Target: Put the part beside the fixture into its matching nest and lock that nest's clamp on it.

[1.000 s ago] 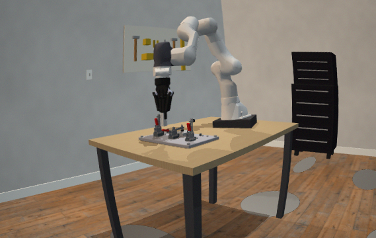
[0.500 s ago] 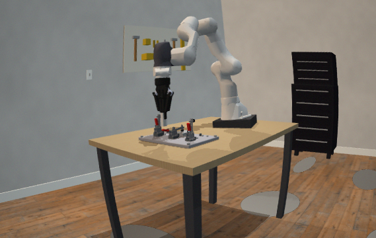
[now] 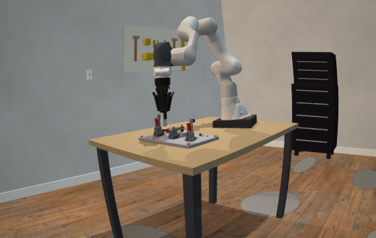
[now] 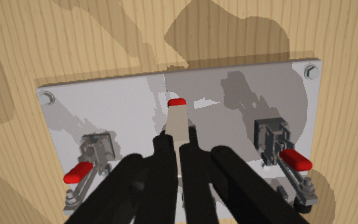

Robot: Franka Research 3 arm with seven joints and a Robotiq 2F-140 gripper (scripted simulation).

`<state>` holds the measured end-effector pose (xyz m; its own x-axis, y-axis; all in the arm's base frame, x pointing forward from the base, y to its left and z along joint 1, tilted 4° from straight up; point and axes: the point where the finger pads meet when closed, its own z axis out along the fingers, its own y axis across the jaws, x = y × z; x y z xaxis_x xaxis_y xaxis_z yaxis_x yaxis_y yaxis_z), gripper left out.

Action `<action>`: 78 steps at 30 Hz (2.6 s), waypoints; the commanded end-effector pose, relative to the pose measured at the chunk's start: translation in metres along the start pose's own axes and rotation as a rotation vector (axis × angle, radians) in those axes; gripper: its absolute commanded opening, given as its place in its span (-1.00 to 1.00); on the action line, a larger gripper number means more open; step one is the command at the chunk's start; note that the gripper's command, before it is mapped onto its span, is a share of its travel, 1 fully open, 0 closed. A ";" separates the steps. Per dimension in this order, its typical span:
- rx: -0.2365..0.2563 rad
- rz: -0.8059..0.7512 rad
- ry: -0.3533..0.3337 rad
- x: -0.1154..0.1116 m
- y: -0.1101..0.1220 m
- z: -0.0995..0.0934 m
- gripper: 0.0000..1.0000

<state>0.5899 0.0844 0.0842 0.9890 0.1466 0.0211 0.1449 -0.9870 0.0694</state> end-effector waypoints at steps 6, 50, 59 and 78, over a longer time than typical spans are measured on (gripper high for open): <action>0.002 -0.001 0.001 0.000 0.000 -0.002 -1.00; 0.002 -0.001 0.001 0.000 -0.001 -0.005 -1.00; 0.002 -0.001 0.001 0.000 -0.001 -0.005 -1.00; 0.002 -0.001 0.001 -0.001 -0.002 0.005 -1.00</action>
<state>0.5898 0.0857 0.0838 0.9889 0.1469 0.0220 0.1452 -0.9872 0.0664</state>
